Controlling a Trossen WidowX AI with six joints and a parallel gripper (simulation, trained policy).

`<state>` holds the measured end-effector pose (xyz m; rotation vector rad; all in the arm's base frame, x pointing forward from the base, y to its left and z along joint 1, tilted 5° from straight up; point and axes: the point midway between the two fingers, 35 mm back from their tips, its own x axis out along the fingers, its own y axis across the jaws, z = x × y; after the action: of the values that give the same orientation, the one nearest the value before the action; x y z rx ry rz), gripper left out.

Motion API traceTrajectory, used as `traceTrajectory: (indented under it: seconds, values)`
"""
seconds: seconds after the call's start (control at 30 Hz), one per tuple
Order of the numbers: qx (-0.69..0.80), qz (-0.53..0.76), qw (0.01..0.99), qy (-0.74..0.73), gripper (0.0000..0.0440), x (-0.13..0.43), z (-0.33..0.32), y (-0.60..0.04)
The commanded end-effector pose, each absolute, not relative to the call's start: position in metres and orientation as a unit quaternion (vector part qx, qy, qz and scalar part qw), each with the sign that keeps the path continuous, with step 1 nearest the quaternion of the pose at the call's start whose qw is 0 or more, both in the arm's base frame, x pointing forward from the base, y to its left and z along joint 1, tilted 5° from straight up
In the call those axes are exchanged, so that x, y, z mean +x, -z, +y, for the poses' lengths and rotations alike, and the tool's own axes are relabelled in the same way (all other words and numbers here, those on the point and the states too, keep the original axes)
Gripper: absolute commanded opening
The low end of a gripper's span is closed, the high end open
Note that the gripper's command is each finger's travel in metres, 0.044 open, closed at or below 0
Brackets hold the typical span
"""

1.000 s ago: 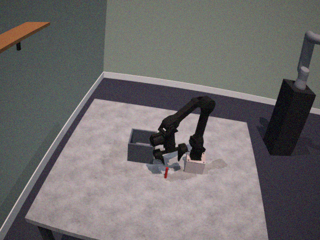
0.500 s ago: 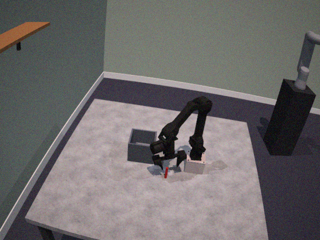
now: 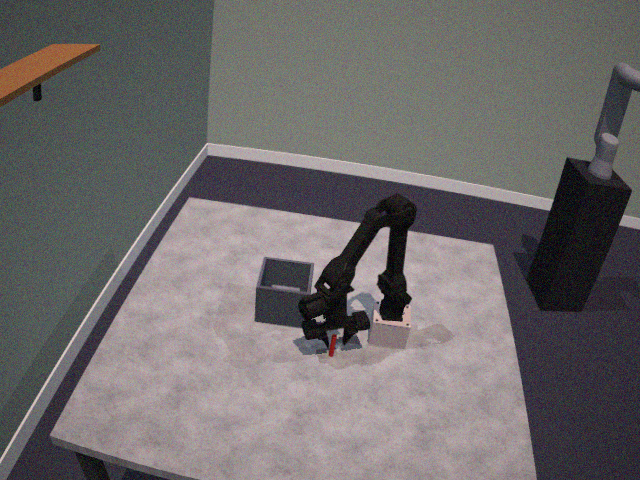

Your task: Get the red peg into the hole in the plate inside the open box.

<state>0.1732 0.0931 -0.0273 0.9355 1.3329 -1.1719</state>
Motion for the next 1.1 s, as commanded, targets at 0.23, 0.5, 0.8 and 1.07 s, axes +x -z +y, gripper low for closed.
traceTrajectory:
  seconds: [0.23,0.5,0.8,1.07]
  values:
    - [0.384,0.576,0.545,0.473,0.0055,0.173,0.100,0.042]
    - [0.404,0.567,0.548,0.463,0.0029,0.182,0.105,0.031]
    - [0.435,0.556,0.548,0.449,0.0004,0.191,0.110,0.011]
    - [0.466,0.543,0.551,0.429,0.0000,0.204,0.115,-0.010]
